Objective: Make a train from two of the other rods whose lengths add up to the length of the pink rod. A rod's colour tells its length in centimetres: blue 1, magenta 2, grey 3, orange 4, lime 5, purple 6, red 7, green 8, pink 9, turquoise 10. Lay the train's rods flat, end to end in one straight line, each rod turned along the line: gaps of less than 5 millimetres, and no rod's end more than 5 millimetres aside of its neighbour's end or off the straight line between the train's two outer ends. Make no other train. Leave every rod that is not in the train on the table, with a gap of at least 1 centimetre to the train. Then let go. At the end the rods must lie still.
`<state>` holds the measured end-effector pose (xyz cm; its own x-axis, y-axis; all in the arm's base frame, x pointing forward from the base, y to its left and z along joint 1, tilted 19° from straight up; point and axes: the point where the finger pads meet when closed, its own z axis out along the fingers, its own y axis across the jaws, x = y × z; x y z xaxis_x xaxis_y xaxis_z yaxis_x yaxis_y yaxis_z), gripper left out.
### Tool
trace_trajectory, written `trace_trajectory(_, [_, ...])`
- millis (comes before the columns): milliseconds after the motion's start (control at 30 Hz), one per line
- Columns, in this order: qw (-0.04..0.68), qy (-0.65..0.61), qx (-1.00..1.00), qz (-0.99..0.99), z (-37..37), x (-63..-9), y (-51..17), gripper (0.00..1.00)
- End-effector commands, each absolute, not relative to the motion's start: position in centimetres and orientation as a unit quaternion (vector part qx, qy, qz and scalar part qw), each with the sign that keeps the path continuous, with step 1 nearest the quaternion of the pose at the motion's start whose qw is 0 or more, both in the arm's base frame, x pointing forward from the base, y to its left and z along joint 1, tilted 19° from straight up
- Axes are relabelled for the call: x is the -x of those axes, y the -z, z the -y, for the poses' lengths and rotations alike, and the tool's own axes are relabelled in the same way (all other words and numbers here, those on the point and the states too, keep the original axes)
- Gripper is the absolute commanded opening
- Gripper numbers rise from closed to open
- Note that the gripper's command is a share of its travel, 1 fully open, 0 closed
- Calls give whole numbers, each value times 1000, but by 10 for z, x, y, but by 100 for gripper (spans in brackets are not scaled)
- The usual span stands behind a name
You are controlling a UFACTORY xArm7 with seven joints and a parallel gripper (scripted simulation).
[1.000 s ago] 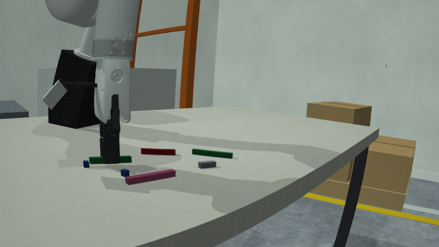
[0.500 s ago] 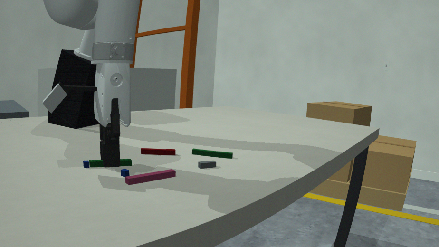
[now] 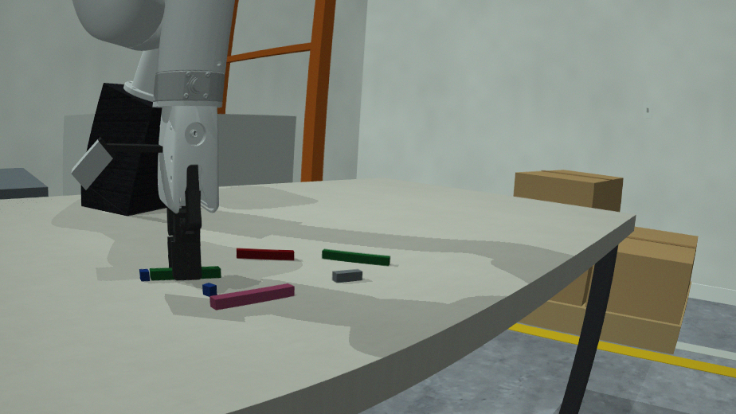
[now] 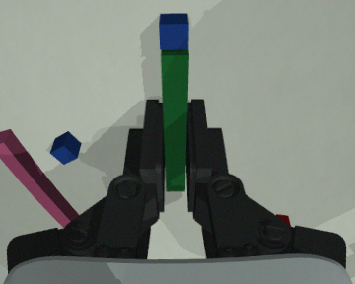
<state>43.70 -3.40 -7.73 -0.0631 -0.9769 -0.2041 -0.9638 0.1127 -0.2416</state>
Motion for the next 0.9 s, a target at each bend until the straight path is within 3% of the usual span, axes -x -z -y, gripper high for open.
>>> trace_trajectory(0, [159, 22, 666, -729, 34, -438, 76, 4])
trace_trajectory(433, [159, 22, 666, -729, 34, -438, 76, 4])
trace_trajectory(567, [159, 22, 666, -729, 34, -438, 76, 12])
trace_trajectory(700, [159, 22, 666, -729, 34, -438, 76, 12])
trace_trajectory(867, [159, 22, 666, -729, 34, -438, 76, 20])
